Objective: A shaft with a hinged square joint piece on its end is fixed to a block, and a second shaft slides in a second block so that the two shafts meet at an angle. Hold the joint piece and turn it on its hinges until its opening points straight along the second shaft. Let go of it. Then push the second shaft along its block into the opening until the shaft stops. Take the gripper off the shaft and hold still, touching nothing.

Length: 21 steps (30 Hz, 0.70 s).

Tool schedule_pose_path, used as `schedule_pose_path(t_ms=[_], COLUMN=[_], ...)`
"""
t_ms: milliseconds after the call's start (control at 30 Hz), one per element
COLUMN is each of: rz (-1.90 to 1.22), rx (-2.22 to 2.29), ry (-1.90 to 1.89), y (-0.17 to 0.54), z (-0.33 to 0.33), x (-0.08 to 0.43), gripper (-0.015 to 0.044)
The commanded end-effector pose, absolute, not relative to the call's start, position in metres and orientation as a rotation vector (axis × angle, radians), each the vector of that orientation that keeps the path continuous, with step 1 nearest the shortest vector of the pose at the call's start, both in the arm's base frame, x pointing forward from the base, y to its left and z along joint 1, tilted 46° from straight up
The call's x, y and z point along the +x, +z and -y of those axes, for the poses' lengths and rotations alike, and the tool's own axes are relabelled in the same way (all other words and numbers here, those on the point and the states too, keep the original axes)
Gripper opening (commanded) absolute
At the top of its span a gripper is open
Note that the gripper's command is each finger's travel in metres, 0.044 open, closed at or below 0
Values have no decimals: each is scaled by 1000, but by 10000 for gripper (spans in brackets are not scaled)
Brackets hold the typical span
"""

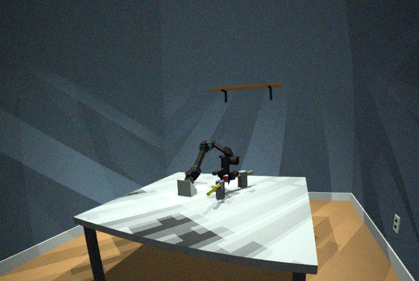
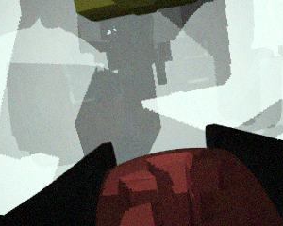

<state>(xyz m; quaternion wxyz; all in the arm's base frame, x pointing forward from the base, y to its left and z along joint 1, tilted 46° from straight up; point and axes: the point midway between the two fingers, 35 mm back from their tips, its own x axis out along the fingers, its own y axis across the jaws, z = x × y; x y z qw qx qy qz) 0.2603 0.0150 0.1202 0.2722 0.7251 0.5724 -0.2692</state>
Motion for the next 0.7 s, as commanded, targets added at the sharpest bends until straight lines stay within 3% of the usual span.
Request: schedule_pose_path(t_ms=[0,667], rz=[-1540,-1540], rx=[1946,1946], ry=[-714,-714], y=[120,120], z=[-15,-15], x=[261,261], gripper=[0,0])
